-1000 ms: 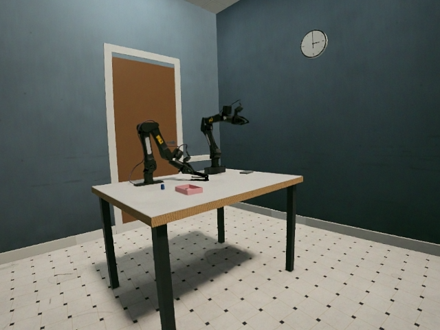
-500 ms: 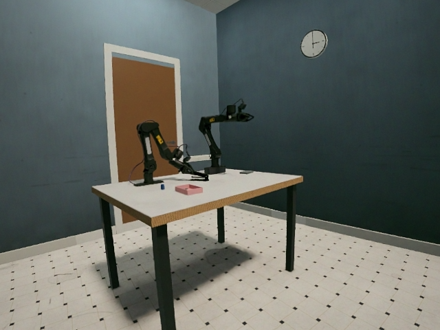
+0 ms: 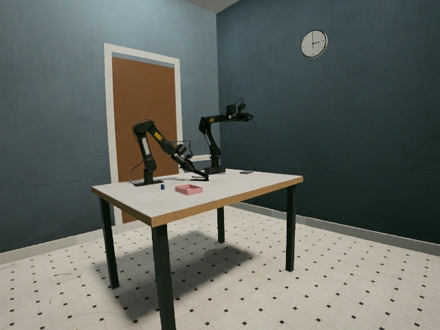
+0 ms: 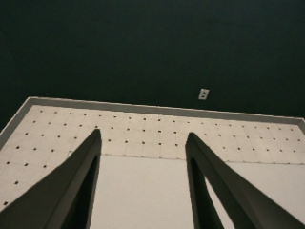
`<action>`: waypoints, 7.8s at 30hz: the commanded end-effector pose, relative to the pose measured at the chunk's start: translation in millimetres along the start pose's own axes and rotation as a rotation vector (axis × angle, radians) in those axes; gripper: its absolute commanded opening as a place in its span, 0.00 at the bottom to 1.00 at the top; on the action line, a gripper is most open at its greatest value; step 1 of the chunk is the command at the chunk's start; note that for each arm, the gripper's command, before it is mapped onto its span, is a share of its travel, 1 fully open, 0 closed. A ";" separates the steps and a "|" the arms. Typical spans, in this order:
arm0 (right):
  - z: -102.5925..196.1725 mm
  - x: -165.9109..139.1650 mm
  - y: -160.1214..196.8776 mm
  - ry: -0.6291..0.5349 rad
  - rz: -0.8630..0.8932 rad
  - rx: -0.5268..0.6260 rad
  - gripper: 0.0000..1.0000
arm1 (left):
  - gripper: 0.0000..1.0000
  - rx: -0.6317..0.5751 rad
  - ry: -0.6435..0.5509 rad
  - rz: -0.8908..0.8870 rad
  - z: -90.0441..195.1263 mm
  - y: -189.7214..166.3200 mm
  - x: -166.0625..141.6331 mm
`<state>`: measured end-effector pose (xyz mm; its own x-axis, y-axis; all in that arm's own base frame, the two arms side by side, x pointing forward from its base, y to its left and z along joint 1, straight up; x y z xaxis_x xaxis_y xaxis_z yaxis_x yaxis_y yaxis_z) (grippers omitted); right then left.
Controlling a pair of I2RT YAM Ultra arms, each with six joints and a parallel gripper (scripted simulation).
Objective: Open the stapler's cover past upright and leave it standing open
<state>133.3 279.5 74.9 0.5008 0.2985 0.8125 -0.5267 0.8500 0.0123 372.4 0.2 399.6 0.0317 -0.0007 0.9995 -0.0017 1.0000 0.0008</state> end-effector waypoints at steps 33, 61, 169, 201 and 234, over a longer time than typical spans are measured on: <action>2.5 49.8 1.0 0.446 0.006 -0.004 0.22 | 0.57 0.004 -0.040 0.002 1.8 3.2 10.6; -8.4 82.5 0.2 0.756 0.002 -0.002 0.22 | 0.57 -0.015 -0.016 -0.011 4.5 -2.0 4.4; 21.8 115.9 6.5 0.700 -0.006 0.012 0.46 | 0.57 -1.161 0.296 -0.374 319.7 -117.3 -129.9; -3.0 149.9 89.0 0.196 0.232 0.155 0.50 | 0.57 -1.161 0.296 -0.374 319.7 -117.3 -129.9; 45.0 70.4 78.0 -0.486 0.049 0.202 0.50 | 0.57 -1.161 0.296 -0.374 319.7 -117.3 -129.9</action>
<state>95.3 349.0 127.3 0.1876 0.2598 0.9473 -0.7074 0.7048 -0.0532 48.9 -116.8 280.3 0.0634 -0.4381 0.8967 0.9296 0.3527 0.1066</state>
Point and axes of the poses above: on each arm, the point where the finger pads meet when closed, its own z axis back along the fingers, its own y axis across the jaws, x = y × z, the point moved 1 cm from there along z, back along the fingers
